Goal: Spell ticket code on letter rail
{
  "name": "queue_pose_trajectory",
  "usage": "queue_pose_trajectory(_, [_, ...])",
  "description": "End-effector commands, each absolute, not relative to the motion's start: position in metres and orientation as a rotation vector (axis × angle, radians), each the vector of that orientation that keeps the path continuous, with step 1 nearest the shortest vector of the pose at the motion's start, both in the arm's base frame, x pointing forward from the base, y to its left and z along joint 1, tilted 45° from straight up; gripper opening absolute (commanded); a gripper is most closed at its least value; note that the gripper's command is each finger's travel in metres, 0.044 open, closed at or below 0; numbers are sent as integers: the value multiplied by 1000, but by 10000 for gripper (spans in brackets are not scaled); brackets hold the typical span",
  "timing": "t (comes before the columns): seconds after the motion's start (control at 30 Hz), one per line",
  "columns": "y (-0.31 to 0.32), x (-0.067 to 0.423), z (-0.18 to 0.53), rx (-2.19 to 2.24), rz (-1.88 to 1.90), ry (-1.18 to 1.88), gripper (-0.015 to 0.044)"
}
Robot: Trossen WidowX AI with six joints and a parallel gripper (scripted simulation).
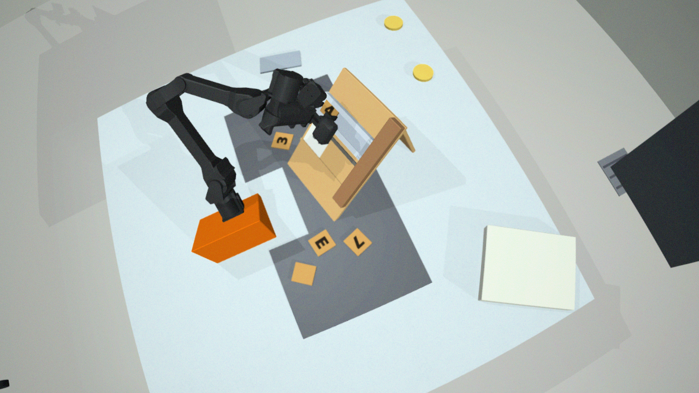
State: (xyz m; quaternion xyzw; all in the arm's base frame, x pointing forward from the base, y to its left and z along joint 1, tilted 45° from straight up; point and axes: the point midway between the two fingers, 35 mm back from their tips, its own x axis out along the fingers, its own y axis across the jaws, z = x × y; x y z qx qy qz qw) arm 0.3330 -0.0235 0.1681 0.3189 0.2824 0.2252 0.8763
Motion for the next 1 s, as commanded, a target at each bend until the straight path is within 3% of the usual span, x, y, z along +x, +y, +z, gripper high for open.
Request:
queue_pose_trajectory(0.0, [-25,334,167,663,477,587,0])
queue_pose_trajectory(0.97, [-37,338,154,662,477,587,0])
